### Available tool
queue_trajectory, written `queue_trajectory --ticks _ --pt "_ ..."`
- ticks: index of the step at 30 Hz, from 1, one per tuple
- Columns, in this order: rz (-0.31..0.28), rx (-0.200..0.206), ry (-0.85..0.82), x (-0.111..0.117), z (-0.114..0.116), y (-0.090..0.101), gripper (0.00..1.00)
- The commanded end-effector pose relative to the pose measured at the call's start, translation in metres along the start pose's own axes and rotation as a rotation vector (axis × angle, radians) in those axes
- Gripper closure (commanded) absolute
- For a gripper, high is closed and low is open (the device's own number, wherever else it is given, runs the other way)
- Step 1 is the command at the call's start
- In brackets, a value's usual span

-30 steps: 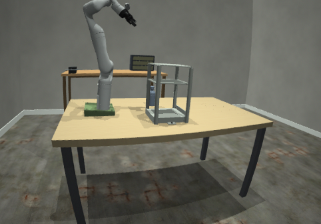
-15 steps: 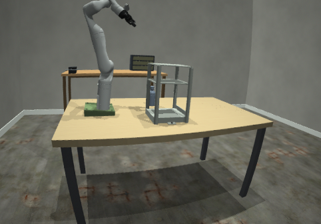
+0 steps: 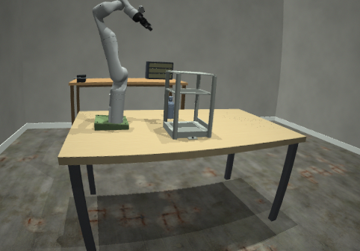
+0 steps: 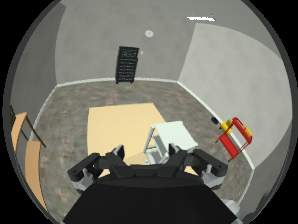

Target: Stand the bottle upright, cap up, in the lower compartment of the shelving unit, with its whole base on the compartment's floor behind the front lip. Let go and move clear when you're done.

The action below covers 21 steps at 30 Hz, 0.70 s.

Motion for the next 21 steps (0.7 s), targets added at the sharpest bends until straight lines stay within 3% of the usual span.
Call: queue_trajectory --ticks 1,12,13,21 --pt "0.014 -0.03 -0.024 -0.005 -0.009 0.001 0.19" --pt "0.014 -0.03 -0.024 -0.005 -0.009 0.001 0.19" --pt "0.029 -0.059 -0.053 -0.011 -0.019 0.001 0.19" --pt "0.029 -0.059 -0.053 -0.011 -0.019 0.001 0.19"
Point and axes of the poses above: the point where the finger pads meet when closed, its own y axis back along the fingers, its own z axis across the jaws, x = y × z, the point moved 10 cm from there along y, back along the fingers, and after that the axes turned 3 degrees about -y, right-handed, at the moved point
